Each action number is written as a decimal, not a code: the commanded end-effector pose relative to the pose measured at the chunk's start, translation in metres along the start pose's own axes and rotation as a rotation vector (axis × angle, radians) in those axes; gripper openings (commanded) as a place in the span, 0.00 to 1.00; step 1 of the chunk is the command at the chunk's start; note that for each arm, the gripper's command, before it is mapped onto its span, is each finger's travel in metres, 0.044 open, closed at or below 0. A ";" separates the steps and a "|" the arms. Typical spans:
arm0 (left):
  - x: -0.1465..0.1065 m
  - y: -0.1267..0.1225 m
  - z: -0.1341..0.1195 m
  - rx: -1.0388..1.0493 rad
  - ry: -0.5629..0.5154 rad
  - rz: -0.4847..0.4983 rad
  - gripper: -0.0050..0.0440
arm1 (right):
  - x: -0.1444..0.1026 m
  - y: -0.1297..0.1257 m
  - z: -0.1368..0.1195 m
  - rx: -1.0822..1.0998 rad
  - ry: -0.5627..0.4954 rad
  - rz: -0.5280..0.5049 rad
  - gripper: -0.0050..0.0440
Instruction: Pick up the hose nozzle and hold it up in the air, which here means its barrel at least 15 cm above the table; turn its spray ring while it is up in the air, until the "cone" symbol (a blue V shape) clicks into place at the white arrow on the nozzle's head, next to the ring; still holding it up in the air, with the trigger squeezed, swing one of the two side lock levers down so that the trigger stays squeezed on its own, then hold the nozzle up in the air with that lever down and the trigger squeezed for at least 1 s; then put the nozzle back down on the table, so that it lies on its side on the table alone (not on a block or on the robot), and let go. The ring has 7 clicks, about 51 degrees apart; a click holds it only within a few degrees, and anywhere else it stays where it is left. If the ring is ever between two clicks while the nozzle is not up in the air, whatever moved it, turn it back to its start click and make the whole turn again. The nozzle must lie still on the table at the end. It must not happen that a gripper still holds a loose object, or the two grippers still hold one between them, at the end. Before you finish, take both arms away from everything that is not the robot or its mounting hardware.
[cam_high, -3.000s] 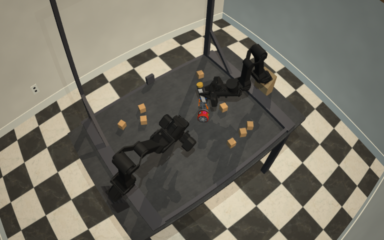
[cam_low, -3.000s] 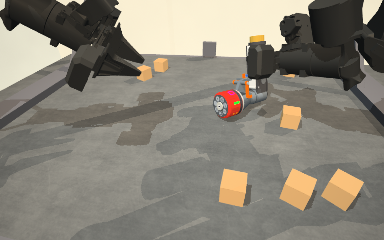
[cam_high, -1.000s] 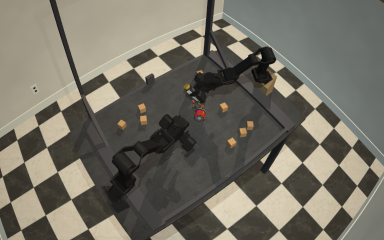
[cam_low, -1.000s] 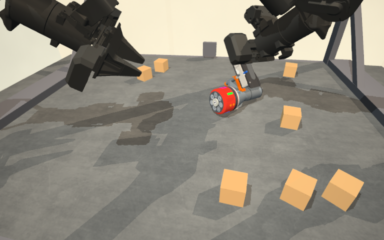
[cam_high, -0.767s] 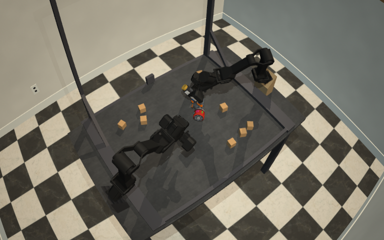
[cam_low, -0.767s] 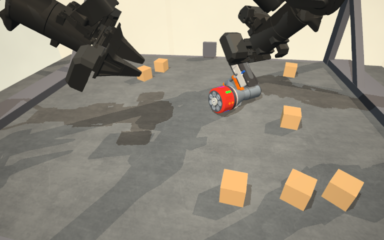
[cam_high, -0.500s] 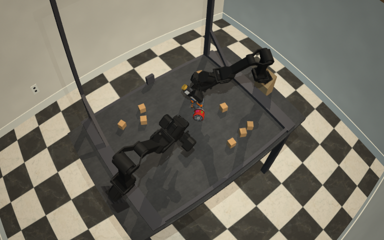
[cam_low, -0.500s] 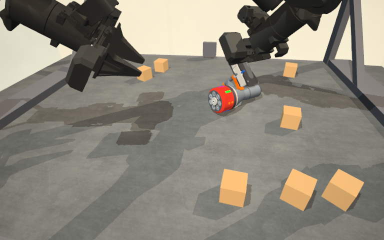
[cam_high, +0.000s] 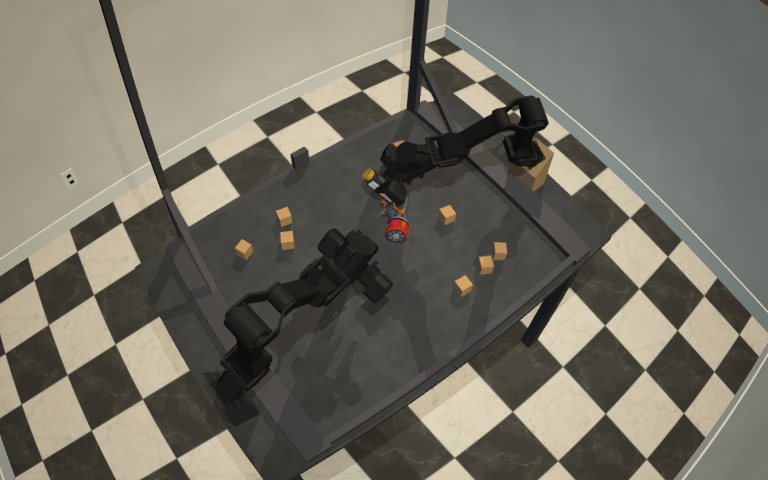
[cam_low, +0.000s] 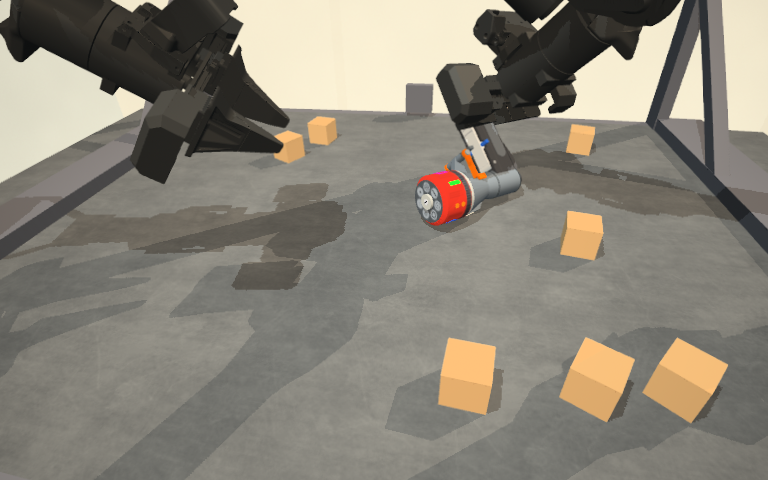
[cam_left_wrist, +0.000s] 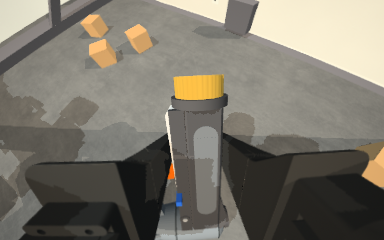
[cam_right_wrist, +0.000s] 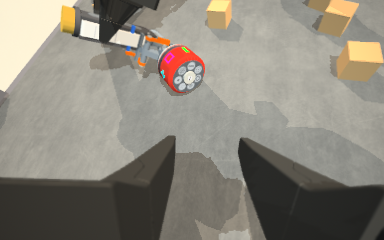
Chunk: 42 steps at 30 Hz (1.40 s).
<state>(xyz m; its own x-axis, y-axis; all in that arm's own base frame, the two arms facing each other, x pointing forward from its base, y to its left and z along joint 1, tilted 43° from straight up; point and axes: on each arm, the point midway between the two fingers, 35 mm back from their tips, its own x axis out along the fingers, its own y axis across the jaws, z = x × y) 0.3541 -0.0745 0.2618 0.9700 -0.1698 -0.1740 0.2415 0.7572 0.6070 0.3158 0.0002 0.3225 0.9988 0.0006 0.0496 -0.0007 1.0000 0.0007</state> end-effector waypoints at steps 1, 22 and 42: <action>-0.004 0.009 0.012 -0.002 -0.032 0.023 0.45 | -0.003 0.000 0.010 -0.003 -0.028 0.002 0.47; -0.005 0.009 0.012 -0.002 -0.032 0.023 0.45 | -0.003 0.000 0.010 -0.003 -0.028 0.002 0.47; 0.017 0.011 0.024 -0.008 0.155 0.034 0.45 | -0.003 0.000 0.010 -0.003 -0.028 0.002 0.47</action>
<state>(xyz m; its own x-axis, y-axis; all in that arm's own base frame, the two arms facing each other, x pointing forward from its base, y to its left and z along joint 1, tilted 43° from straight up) 0.3690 -0.0797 0.2637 0.9586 -0.0738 -0.2749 0.2332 0.7576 0.6097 0.3158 0.0002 0.3225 0.9988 0.0006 0.0496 -0.0007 1.0000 0.0007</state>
